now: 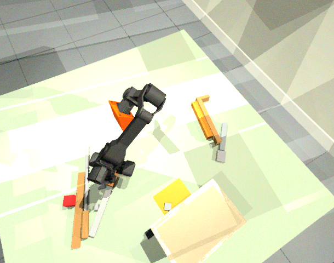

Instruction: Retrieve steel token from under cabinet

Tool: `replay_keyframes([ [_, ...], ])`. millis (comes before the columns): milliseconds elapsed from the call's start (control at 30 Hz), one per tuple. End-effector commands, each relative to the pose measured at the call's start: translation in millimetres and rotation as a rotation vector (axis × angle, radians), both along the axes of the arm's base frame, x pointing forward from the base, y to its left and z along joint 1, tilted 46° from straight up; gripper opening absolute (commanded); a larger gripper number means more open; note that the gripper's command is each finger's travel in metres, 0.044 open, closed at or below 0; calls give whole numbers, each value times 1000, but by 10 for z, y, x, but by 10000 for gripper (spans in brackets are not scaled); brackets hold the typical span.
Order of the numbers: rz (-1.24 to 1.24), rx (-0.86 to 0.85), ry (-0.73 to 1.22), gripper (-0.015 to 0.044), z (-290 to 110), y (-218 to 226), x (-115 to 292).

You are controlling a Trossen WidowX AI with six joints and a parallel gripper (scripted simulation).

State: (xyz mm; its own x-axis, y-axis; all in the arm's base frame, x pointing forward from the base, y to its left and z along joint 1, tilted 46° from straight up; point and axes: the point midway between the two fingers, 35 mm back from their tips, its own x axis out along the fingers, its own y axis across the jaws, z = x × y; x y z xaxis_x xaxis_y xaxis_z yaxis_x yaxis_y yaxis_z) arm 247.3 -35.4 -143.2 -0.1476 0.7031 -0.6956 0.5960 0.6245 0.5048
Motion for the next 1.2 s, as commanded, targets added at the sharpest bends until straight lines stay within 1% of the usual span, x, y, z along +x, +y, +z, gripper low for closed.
replay_keyframes([
  [0, -8, -13, -9, 0, -36, -89, 39],
  [1167, -8, -16, -10, 0, -284, -344, 83],
])
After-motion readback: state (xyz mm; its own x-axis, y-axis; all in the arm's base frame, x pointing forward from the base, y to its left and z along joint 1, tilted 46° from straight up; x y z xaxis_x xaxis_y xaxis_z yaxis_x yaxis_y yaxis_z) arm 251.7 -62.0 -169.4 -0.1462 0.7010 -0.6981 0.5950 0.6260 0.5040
